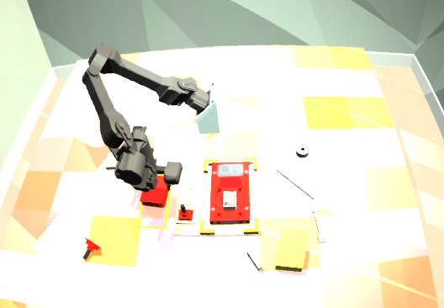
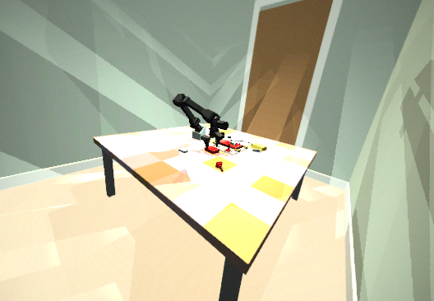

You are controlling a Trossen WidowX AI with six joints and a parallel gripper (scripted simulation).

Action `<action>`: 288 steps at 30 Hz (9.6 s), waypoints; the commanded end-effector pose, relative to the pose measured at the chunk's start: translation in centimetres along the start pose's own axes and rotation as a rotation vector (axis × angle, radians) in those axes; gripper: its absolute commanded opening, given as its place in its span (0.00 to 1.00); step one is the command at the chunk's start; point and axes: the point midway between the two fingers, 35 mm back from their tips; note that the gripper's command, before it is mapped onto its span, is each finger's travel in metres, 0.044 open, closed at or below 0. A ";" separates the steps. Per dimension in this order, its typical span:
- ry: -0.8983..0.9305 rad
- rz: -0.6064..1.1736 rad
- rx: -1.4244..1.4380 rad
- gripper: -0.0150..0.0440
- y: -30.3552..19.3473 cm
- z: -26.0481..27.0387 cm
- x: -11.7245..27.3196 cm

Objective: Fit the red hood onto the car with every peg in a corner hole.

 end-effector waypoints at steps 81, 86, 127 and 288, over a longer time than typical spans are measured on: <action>0.000 0.001 0.002 0.25 0.1 0.0 8.2; 0.003 -0.006 0.011 0.25 0.4 0.6 7.9; 0.027 -0.001 0.099 0.25 2.5 18.7 8.6; 0.012 0.003 0.106 1.00 1.8 22.2 8.7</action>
Point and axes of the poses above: the point midway between the two fingers, 35 mm back from their tips, its own x axis back along the fingers, its own z axis across the jaws, y = z × x, and after that the axes turned 2 degrees about -x, right-handed
